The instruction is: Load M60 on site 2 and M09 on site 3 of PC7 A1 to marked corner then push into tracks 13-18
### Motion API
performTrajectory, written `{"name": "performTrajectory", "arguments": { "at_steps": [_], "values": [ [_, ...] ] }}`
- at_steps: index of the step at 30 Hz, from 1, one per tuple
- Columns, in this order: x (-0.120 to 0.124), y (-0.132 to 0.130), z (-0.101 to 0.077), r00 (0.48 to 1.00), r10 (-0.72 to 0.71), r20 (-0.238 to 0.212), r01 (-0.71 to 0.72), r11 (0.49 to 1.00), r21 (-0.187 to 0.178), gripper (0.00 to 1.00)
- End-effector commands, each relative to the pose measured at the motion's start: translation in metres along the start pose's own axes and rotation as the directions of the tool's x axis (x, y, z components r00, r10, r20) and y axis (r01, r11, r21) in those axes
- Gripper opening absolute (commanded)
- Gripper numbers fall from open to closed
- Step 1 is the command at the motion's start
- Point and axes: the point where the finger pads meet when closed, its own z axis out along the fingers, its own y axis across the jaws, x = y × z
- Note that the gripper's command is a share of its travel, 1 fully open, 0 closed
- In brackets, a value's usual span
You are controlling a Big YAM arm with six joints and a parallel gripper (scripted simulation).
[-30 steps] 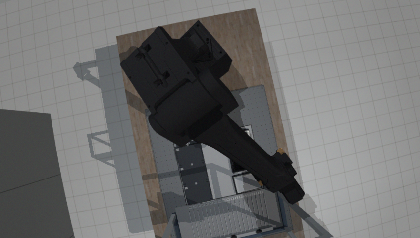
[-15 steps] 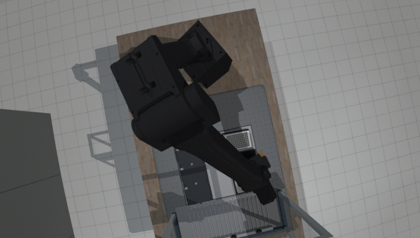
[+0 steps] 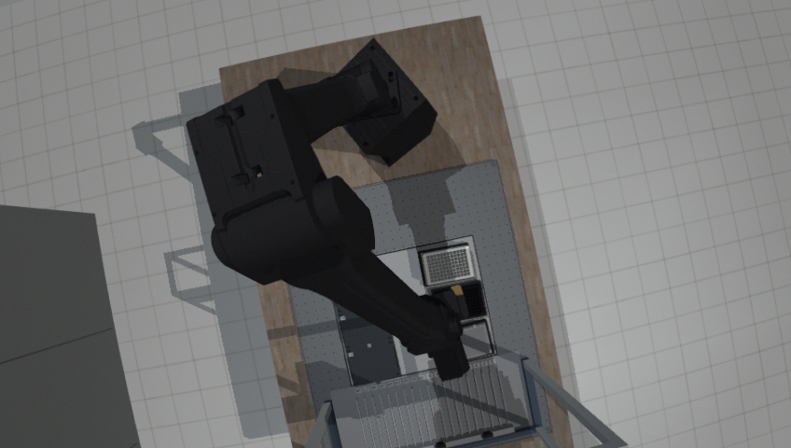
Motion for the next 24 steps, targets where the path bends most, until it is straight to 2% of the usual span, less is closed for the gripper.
{"name": "performTrajectory", "arguments": {
  "at_steps": [1,5,7,8,9,10,11,18,19,24],
  "values": [
    [-0.005,-0.025,-0.005,0.995,0.091,0.034,-0.091,0.996,0.003,1.0],
    [0.007,-0.044,0.004,0.997,0.068,0.033,-0.068,0.998,0.004,1.0],
    [0.006,-0.044,0.006,0.997,0.068,0.031,-0.068,0.998,0.005,1.0],
    [-0.011,-0.046,0.001,0.995,0.075,0.059,-0.075,0.997,0.004,1.0],
    [-0.013,-0.033,-0.003,0.997,0.049,0.066,-0.049,0.999,0.0,1.0],
    [-0.013,-0.033,-0.003,0.997,0.049,0.066,-0.049,0.999,0.0,1.0],
    [0.004,-0.037,0.007,0.998,0.063,0.023,-0.063,0.998,0.004,1.0],
    [0.004,-0.037,0.007,0.998,0.063,0.023,-0.063,0.998,0.004,1.0],
    [0.017,-0.023,0.019,1.0,-0.001,0.003,0.001,1.0,0.003,1.0],
    [0.026,0.002,0.039,0.986,-0.168,0.001,0.168,0.986,0.004,1.0]
  ]
}}
